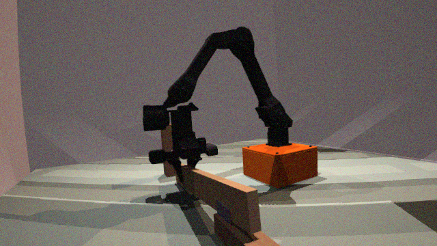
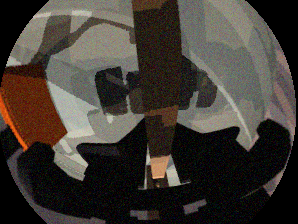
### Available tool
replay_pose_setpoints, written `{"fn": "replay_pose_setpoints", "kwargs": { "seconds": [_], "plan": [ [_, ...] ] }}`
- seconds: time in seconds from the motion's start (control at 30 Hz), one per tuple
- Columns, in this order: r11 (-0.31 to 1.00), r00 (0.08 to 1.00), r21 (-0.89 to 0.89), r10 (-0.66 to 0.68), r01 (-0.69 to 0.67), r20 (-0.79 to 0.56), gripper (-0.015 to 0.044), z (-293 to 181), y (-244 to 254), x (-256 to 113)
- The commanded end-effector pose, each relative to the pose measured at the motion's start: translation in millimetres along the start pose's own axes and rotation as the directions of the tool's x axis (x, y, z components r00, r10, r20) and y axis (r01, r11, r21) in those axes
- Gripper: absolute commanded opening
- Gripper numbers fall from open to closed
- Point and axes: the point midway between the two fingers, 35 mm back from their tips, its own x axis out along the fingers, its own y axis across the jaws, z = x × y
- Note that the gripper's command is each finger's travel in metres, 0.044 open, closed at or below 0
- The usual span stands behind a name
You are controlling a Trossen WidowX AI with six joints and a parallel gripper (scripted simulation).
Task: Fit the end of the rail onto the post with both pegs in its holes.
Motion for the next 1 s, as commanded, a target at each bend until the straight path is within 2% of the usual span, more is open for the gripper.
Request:
{"fn": "replay_pose_setpoints", "kwargs": {
  "seconds": [0.0, 0.97],
  "plan": [
    [1.0, 1.0, -0.001, 0.0, 0.0, -0.002, 0.0, 0, 0, -3],
    [1.0, 1.0, -0.001, 0.0, 0.0, -0.002, 0.0, 0, -3, -18]
  ]
}}
